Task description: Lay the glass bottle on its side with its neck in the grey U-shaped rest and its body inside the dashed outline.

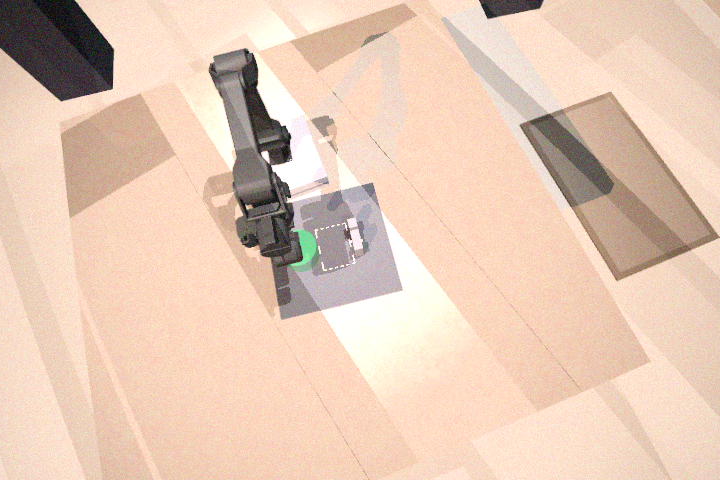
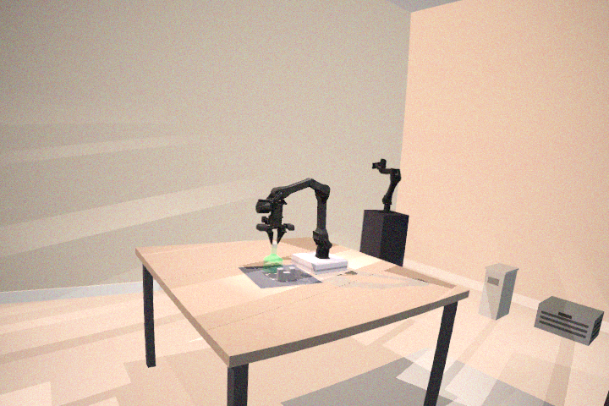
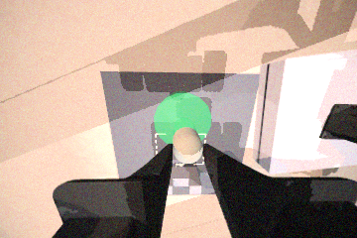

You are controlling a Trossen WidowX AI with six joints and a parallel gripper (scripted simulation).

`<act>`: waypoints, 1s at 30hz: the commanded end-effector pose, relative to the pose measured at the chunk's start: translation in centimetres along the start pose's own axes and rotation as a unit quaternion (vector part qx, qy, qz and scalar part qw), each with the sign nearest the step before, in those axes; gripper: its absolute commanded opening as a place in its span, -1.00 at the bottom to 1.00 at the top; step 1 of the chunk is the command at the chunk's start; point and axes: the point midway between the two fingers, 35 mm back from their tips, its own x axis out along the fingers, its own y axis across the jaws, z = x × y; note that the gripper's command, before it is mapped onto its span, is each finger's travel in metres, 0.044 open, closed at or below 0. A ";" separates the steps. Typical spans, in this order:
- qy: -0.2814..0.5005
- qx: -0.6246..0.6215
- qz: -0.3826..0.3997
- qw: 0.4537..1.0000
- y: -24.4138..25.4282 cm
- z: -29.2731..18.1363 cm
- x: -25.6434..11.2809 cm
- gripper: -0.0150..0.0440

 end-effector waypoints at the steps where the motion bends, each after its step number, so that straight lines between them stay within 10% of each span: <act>1: -0.001 0.001 0.000 1.000 0.0 0.0 0.0 -0.07; 30: -0.023 0.010 -0.002 1.000 0.0 -2.1 -0.6 -0.07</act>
